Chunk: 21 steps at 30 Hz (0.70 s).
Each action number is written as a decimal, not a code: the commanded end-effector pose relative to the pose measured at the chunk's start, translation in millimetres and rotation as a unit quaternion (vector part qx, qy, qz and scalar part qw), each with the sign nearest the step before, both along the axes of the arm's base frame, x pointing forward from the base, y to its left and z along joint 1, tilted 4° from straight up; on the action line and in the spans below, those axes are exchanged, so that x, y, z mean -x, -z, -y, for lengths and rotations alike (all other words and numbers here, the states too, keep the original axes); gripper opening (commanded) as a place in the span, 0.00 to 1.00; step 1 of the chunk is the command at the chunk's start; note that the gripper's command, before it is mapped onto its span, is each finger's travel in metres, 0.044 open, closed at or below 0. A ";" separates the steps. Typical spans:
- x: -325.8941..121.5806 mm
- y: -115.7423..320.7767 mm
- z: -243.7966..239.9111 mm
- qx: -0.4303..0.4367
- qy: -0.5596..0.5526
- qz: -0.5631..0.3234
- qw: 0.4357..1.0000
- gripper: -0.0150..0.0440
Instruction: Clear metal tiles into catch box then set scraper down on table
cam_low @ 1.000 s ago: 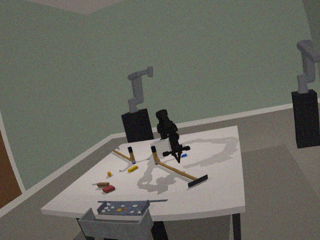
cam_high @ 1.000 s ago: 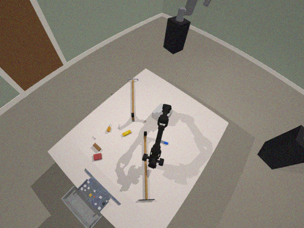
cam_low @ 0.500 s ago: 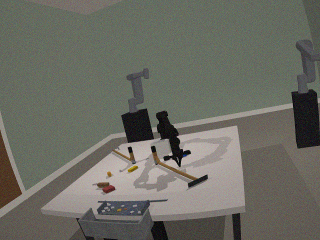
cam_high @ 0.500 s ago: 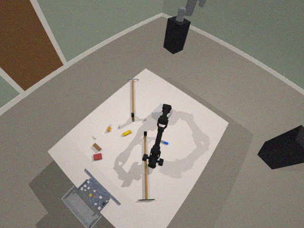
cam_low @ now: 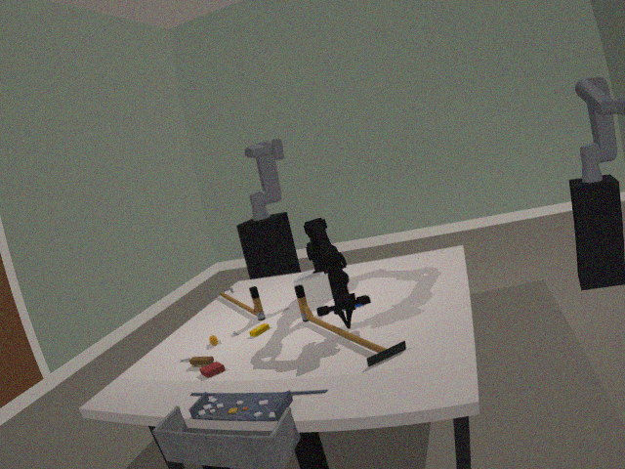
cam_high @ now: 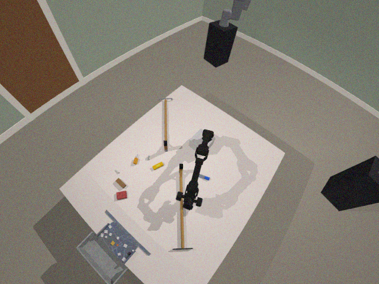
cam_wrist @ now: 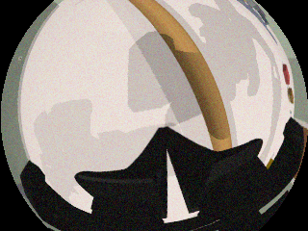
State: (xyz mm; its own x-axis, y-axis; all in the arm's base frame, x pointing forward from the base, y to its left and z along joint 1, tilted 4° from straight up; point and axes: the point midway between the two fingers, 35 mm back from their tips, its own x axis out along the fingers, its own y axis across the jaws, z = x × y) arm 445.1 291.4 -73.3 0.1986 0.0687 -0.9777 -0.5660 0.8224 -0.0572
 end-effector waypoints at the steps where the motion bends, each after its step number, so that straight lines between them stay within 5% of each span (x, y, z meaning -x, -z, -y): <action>1: -6.0 -1.6 2.1 -0.003 -0.001 0.002 1.000 0.25; 21: -22.6 -2.9 13.0 -0.004 -0.001 0.005 1.000 0.25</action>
